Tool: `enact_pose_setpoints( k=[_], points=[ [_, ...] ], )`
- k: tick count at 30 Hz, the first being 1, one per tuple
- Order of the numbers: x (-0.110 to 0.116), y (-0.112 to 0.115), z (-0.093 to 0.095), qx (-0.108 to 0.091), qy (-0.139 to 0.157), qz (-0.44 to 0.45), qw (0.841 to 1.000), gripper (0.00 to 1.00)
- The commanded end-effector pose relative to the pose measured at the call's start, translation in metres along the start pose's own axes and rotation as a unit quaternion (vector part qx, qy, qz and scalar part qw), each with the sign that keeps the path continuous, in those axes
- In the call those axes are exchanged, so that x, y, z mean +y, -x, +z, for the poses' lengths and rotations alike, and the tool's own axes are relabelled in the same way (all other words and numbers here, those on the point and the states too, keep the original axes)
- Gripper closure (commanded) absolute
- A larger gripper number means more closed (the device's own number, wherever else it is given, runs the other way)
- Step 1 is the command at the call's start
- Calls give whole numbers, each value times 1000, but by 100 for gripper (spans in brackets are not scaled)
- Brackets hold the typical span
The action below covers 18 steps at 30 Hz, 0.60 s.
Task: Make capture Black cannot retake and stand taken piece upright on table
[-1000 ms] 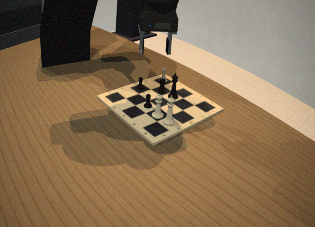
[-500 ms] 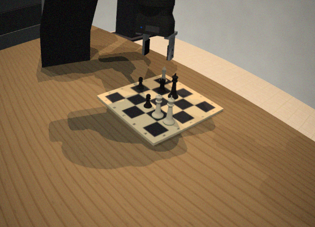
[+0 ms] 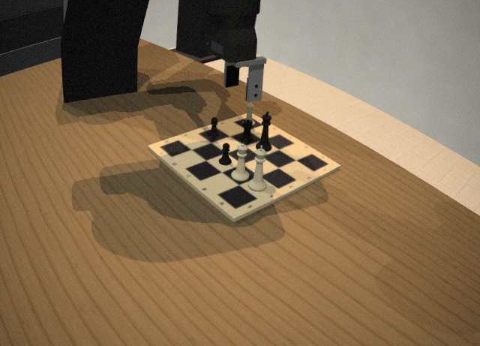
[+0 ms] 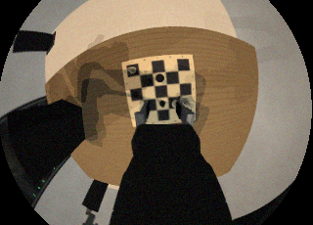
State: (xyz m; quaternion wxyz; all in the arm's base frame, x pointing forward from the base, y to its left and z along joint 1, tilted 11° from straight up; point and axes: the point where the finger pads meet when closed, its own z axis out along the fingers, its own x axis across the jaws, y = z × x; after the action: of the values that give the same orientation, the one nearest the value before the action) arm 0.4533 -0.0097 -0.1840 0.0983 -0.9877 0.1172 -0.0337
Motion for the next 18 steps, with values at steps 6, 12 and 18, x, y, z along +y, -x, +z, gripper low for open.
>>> enact_pose_setpoints(
  k=[6,12,18],
  points=[
    [4,-2,6,3,8,235,972,0],
    [7,-2,9,4,8,328,945,0],
    [11,-3,11,4,7,401,916,0]
  ],
)
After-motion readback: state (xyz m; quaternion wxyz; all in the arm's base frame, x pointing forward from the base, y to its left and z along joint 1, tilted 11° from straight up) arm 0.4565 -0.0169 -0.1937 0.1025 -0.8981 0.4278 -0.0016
